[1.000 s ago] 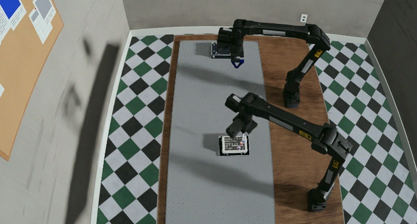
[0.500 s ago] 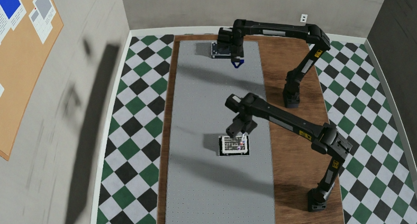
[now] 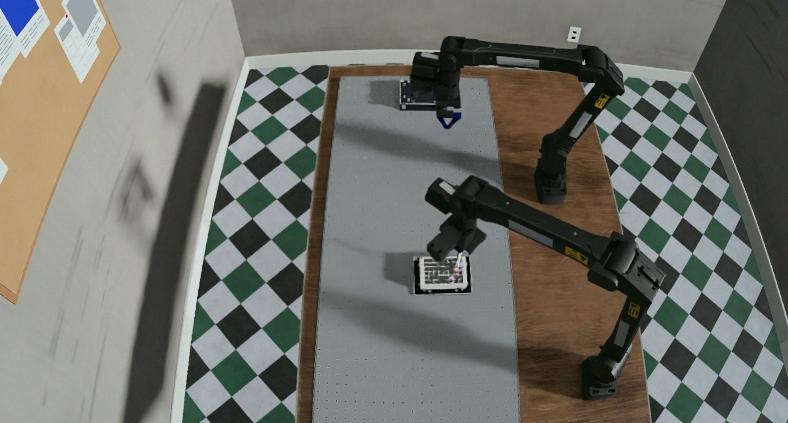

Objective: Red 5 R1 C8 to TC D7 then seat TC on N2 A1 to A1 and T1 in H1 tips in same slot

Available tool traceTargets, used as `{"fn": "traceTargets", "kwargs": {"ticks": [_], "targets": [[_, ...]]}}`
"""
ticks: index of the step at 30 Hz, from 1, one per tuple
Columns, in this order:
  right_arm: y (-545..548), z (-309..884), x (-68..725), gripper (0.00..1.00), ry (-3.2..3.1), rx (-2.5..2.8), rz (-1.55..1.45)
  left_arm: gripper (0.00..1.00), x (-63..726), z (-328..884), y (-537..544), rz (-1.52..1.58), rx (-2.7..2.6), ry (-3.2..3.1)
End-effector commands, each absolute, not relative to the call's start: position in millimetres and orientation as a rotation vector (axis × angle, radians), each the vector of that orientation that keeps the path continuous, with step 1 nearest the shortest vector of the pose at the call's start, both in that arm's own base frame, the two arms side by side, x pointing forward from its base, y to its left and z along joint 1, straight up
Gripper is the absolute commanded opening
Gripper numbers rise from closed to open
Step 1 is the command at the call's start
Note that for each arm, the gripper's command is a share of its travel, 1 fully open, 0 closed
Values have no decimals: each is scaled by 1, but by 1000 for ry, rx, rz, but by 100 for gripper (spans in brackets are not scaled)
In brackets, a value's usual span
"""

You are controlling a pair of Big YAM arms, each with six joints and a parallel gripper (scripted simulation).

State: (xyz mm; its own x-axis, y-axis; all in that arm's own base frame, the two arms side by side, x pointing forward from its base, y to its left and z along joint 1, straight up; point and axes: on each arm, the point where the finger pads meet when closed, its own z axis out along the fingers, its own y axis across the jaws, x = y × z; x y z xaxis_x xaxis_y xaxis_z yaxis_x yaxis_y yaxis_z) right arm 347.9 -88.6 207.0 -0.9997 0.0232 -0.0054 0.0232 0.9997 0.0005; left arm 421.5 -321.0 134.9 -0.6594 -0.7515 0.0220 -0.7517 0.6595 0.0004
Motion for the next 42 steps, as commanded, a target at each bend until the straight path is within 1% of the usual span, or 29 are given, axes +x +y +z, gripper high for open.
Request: {"fn": "traceTargets", "kwargs": {"ticks": [1,42], "targets": [[-91,218,357,100,3107,40,-13,7,426,128,-318,11,1287,-2840],[-91,218,357,100,3107,40,-13,7,426,121,-318,10,1287,-2840]]}}
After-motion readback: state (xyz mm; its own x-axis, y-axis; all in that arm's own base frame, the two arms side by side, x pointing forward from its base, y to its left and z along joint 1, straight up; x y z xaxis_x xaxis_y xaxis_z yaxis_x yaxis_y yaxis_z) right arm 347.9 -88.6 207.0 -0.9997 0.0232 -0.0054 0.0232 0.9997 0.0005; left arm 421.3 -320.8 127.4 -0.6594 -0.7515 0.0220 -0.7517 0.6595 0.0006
